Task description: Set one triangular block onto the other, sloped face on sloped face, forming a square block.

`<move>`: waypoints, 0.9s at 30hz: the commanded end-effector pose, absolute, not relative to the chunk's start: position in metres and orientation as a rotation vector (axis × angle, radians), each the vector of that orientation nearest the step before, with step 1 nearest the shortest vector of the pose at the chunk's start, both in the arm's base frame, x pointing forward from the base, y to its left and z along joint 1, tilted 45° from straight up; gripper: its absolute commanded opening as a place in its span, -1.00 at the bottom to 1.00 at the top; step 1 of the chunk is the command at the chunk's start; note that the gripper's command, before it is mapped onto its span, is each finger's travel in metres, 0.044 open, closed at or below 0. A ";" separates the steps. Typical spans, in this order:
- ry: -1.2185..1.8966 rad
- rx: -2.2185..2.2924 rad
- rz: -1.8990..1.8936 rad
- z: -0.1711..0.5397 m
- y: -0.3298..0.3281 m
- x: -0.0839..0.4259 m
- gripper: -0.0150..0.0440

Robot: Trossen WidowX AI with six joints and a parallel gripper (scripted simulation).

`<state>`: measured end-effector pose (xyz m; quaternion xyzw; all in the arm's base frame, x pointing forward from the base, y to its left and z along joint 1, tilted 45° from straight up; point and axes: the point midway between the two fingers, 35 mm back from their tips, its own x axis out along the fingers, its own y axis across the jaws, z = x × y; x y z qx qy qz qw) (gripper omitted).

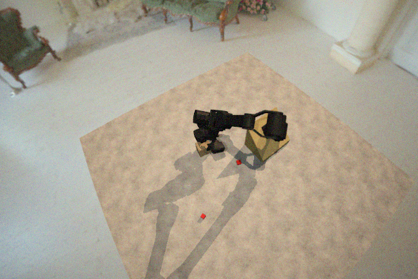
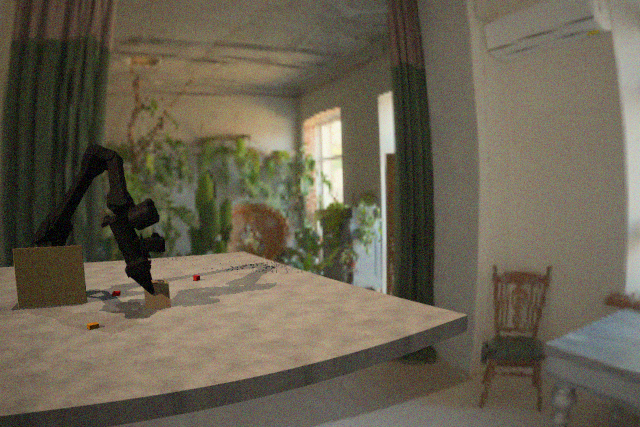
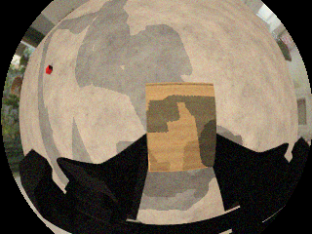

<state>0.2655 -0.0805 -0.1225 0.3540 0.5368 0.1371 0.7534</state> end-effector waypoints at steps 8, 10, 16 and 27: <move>1.172 0.773 0.299 -0.122 -0.080 0.265 0.67; 1.172 0.773 0.299 -0.122 -0.080 0.265 0.84; 1.172 0.773 0.299 -0.122 -0.080 0.265 1.00; 1.178 0.768 0.290 -0.065 -0.135 0.235 1.00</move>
